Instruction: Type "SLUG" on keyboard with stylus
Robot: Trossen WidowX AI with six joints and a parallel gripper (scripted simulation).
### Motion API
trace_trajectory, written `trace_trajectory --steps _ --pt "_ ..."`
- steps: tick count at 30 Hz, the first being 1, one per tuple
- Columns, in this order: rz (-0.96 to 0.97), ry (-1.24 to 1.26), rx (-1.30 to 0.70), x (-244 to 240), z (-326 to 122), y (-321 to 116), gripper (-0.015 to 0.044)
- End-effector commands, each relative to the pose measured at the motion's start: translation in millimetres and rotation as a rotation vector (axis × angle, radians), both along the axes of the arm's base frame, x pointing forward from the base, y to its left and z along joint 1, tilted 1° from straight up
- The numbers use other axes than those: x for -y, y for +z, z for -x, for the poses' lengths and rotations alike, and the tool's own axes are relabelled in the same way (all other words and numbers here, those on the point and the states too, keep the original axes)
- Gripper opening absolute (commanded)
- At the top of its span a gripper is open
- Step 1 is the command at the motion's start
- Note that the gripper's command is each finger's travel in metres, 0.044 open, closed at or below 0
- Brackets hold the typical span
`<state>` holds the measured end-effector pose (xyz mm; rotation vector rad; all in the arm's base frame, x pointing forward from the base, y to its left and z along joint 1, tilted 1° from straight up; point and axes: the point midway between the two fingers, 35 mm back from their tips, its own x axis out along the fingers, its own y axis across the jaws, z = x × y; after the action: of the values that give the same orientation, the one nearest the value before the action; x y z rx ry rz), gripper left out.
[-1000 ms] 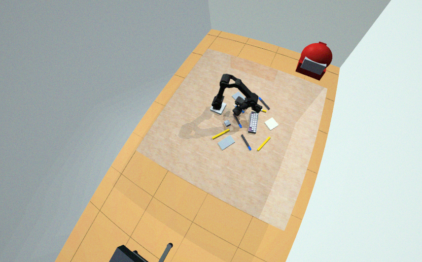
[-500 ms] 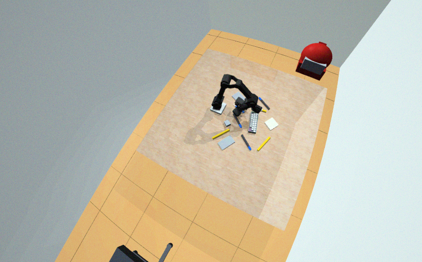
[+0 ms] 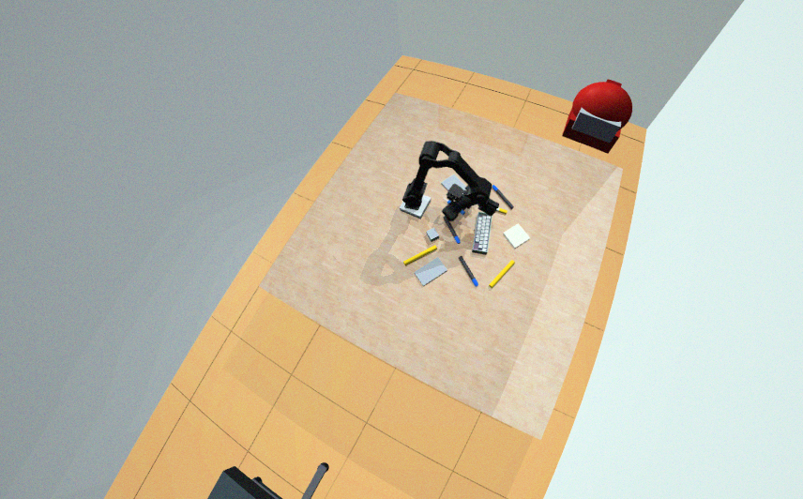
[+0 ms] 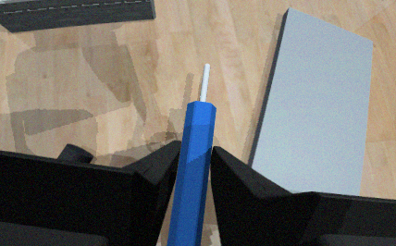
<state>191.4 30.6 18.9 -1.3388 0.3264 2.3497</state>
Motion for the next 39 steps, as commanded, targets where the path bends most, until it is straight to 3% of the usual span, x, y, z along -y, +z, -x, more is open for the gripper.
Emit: trace_trajectory --steps 1,5,11,25,39 --pt "0.001 0.0 0.008 0 -2 17 0.0" --pt "0.0 0.0 0.007 1 -1 43 0.0" --pt "0.029 -0.008 0.013 3 -3 40 0.0" --pt "0.61 -0.204 0.127 52 -35 34 0.0" --pt "1.099 -0.5 0.468 91 -82 57 0.0"
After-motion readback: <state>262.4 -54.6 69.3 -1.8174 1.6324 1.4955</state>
